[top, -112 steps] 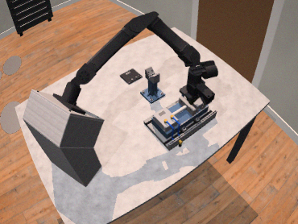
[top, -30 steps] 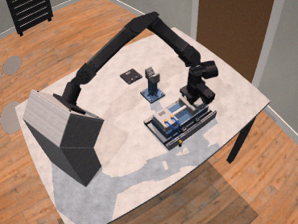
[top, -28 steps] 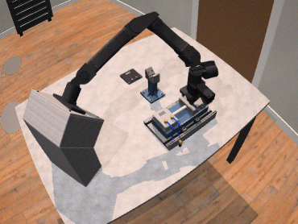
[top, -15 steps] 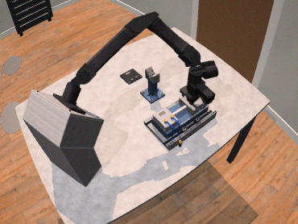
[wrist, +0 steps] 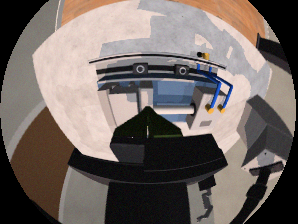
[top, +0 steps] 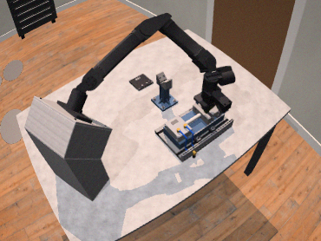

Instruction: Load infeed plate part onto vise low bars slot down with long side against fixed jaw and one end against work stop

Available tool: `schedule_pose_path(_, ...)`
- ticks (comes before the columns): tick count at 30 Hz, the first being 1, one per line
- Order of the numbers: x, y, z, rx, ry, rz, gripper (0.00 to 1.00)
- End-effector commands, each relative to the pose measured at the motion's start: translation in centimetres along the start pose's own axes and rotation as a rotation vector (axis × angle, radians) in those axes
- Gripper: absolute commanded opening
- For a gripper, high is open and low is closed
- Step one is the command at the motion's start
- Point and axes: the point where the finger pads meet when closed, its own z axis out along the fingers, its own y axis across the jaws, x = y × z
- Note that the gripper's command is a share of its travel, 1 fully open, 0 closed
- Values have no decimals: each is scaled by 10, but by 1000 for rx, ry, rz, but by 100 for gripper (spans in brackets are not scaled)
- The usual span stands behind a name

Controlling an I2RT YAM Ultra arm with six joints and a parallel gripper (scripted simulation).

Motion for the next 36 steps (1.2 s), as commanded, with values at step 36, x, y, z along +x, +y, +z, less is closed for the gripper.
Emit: schedule_pose_path(36,-6,16,-5,-36,-33,-18,0)
